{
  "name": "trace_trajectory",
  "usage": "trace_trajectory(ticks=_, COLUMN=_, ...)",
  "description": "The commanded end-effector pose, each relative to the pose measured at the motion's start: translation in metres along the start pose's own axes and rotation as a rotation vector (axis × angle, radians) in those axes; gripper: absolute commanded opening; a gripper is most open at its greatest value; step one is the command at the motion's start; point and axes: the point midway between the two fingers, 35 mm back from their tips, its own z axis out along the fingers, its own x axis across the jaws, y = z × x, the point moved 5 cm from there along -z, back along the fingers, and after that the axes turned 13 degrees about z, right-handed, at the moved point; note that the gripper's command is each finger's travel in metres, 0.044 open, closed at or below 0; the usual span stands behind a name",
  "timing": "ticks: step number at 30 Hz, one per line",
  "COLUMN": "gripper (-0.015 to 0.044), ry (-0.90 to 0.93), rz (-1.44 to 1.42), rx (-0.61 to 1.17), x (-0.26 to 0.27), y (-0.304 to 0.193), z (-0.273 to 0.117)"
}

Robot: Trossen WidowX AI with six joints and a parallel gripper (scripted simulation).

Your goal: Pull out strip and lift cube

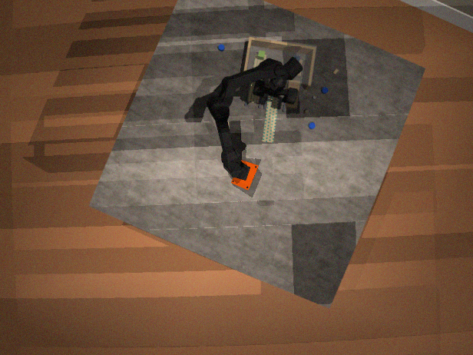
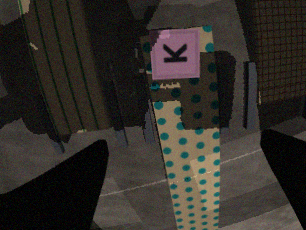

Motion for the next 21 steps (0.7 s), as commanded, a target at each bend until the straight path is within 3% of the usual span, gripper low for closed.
trace_trajectory(ticks=1, gripper=0.044, ry=0.004, rz=0.003, rx=0.0, x=0.004, y=0.015, z=0.0)
trace_trajectory(ticks=11, gripper=0.044, ry=0.005, rz=0.002, rx=-0.001, x=0.013, y=0.042, z=-0.002)
trace_trajectory(ticks=18, gripper=0.0256, ry=0.005, rz=0.002, rx=-0.001, x=0.013, y=0.043, z=0.007)
trace_trajectory(ticks=21, gripper=0.025, ry=0.005, rz=0.002, rx=-0.001, x=0.013, y=0.043, z=0.012)
